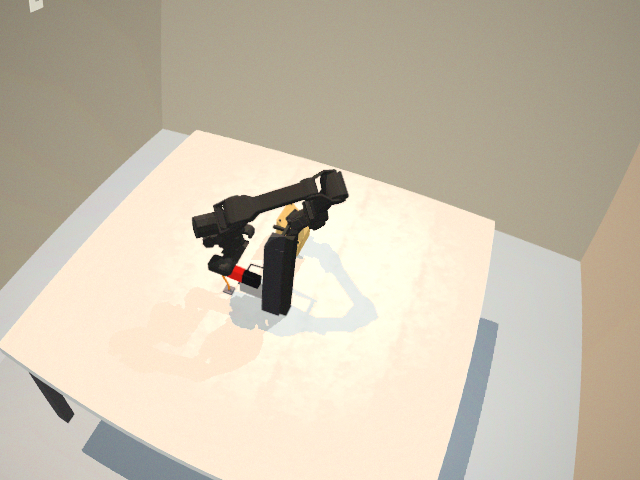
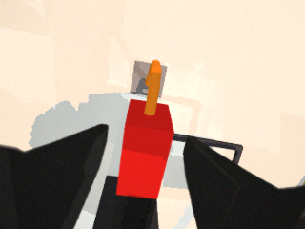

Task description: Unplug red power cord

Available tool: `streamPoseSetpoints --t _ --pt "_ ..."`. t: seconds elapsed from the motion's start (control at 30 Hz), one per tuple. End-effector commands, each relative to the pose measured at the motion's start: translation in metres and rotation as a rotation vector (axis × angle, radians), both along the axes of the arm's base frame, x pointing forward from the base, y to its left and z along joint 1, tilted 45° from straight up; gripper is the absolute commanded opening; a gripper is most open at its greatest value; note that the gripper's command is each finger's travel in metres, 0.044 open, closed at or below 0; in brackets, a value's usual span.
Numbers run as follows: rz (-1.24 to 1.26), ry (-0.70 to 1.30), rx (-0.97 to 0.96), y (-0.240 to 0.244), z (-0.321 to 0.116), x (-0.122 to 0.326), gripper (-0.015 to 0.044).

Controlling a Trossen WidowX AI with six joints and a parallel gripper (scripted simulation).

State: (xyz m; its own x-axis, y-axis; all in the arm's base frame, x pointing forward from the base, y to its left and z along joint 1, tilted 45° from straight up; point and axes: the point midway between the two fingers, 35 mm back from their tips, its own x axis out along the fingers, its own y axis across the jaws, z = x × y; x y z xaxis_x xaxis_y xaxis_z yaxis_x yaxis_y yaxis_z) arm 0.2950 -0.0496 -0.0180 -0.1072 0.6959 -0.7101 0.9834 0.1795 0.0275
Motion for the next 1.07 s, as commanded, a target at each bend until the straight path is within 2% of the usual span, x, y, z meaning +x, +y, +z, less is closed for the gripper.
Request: streamPoseSetpoints --t 0.0,0.17,0.33,1.03 --pt "-0.007 -0.004 0.0 0.0 0.002 0.001 0.0315" --pt "-0.008 -0.005 -0.002 -0.017 -0.009 0.006 0.044" --pt "-0.007 -0.006 -0.004 -0.05 -0.031 0.011 0.044" --pt "-0.007 -0.006 -0.004 -0.05 -0.031 0.011 0.044"
